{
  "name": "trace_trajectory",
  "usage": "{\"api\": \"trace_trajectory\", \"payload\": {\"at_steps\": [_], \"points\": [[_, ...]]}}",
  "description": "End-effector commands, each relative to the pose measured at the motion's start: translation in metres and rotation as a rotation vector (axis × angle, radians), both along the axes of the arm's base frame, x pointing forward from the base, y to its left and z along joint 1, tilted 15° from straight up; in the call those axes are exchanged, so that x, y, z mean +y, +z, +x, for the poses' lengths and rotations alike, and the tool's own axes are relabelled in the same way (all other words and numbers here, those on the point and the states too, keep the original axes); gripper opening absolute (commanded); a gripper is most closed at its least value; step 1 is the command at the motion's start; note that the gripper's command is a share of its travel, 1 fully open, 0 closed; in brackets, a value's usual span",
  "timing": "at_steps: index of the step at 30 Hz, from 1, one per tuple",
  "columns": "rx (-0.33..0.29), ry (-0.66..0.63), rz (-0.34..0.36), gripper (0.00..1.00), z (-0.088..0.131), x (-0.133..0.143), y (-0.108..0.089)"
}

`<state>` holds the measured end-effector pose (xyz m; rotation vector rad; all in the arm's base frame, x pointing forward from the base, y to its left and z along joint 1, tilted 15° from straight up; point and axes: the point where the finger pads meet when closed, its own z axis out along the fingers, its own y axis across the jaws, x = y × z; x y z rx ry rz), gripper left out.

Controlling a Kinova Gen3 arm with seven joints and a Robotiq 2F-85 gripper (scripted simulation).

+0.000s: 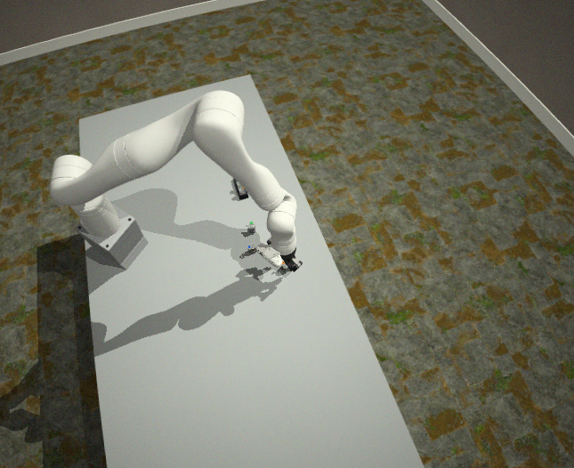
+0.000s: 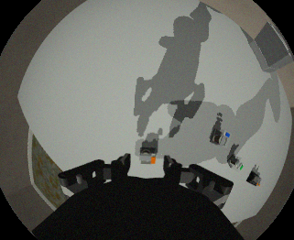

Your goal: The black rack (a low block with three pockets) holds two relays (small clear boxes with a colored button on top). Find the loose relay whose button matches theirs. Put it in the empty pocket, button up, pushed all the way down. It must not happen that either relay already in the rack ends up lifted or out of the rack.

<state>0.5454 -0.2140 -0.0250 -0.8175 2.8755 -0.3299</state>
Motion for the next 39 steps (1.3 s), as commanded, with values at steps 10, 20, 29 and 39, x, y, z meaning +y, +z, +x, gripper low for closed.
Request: {"api": "trace_trajectory", "payload": {"at_steps": [10, 20, 29, 39], "points": [[0.002, -0.001, 0.000, 0.53, 0.001, -0.002, -0.012], [0.002, -0.001, 0.000, 0.53, 0.003, -0.004, -0.021], [0.002, -0.001, 0.000, 0.53, 0.004, -0.005, -0.026], [0.002, -0.001, 0.000, 0.53, 0.005, -0.005, -0.028]]}}
